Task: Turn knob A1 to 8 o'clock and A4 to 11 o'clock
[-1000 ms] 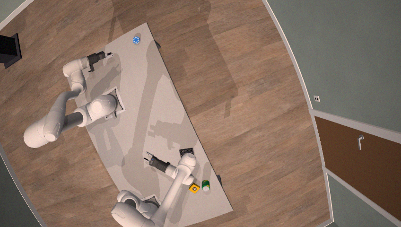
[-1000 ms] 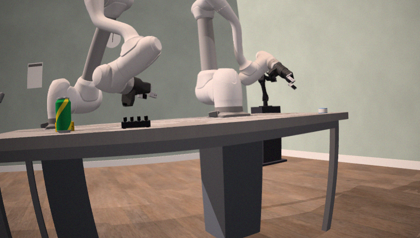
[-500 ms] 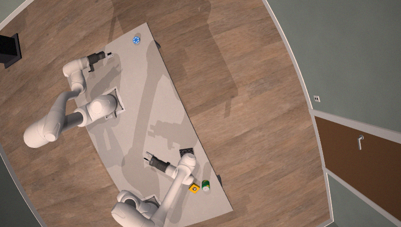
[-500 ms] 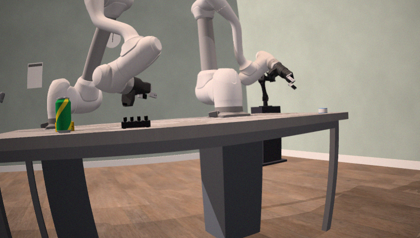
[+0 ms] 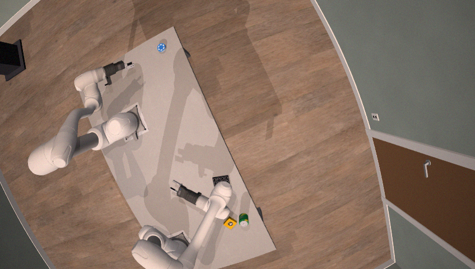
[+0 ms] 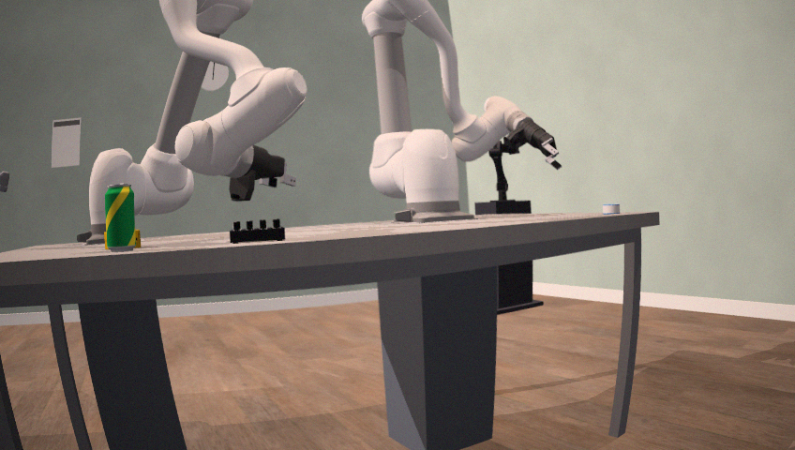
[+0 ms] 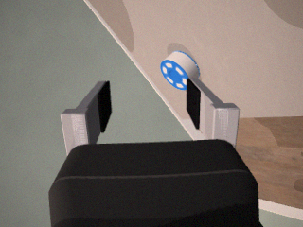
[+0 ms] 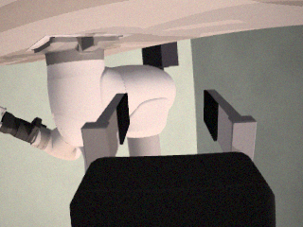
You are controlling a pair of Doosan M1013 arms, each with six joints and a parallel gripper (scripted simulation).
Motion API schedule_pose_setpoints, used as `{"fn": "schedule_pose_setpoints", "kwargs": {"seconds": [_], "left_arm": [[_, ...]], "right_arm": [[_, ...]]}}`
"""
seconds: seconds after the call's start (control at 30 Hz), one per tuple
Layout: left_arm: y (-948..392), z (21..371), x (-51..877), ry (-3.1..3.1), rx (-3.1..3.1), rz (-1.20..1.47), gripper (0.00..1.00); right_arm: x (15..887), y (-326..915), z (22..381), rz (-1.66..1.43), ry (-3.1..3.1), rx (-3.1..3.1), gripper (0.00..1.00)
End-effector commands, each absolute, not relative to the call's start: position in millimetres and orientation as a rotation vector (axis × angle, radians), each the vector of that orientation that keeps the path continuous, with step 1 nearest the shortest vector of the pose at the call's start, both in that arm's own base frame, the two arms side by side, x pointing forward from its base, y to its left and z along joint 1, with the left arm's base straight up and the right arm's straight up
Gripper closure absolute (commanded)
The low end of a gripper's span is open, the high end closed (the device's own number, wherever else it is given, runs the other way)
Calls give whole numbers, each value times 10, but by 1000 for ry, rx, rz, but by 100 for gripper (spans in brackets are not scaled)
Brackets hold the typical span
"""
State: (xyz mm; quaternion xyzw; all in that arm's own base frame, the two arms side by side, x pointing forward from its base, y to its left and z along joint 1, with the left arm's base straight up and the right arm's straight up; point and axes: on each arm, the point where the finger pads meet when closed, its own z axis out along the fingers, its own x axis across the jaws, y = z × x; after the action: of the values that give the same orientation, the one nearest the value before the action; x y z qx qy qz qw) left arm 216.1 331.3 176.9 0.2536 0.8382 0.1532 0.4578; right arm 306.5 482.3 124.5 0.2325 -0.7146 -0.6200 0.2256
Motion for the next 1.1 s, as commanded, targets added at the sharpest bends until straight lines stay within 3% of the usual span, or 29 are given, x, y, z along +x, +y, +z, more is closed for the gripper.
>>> {"fn": "schedule_pose_setpoints", "kwargs": {"seconds": [0.0,1.07], "left_arm": [[3315,1772,2161,2065,625,378,0],[3315,1772,2161,2065,625,378,0]], "right_arm": [[3057,4814,1250,-1700,-1970,636,0],[2747,4407,1221,-1325,-1972,435,0]]}}
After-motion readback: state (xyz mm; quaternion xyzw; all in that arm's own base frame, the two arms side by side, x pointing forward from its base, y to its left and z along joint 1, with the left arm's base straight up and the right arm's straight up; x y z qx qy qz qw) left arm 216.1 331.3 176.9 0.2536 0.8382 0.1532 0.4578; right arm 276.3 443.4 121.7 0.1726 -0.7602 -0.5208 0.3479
